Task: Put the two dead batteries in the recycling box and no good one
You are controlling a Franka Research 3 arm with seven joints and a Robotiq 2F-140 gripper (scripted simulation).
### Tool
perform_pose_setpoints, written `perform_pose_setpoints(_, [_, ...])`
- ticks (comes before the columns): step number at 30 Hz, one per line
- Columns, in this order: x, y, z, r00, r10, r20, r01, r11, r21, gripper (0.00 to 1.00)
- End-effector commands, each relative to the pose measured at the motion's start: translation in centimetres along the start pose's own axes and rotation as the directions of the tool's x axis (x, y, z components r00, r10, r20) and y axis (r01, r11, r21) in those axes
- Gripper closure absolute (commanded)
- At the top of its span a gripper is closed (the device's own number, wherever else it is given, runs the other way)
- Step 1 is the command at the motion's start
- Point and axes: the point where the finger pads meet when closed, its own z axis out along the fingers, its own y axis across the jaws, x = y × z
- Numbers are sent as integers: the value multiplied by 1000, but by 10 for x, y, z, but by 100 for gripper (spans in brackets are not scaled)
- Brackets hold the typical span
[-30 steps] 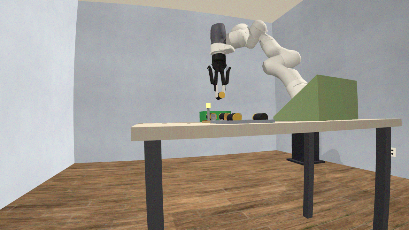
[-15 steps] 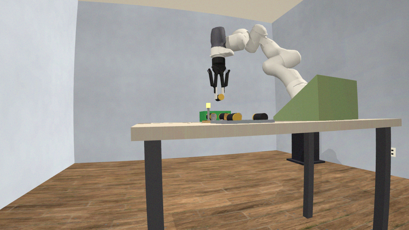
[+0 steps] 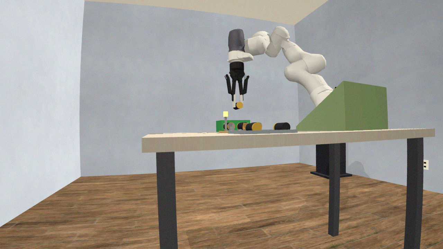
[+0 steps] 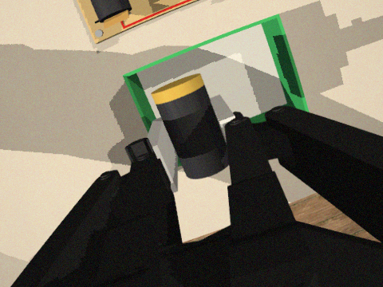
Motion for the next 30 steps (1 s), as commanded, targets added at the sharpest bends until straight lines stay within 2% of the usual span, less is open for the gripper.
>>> perform_pose_setpoints(1, [0,-1,0,1000,-19,2,19,1000,0,84])
perform_pose_setpoints(3, [0,-1,0,1000,-19,2,19,1000,0,84])
perform_pose_setpoints(5, [0,-1,12,1000,-19,2,19,1000,0,84])
perform_pose_setpoints(7, [0,-1,12,1000,-19,2,19,1000,0,84])
perform_pose_setpoints(10, [0,-1,41,1000,-19,2,19,1000,0,84])
perform_pose_setpoints(12, [0,-1,50,1000,-19,2,19,1000,0,84])
perform_pose_setpoints(30, [0,-1,50,1000,-19,2,19,1000,0,84])
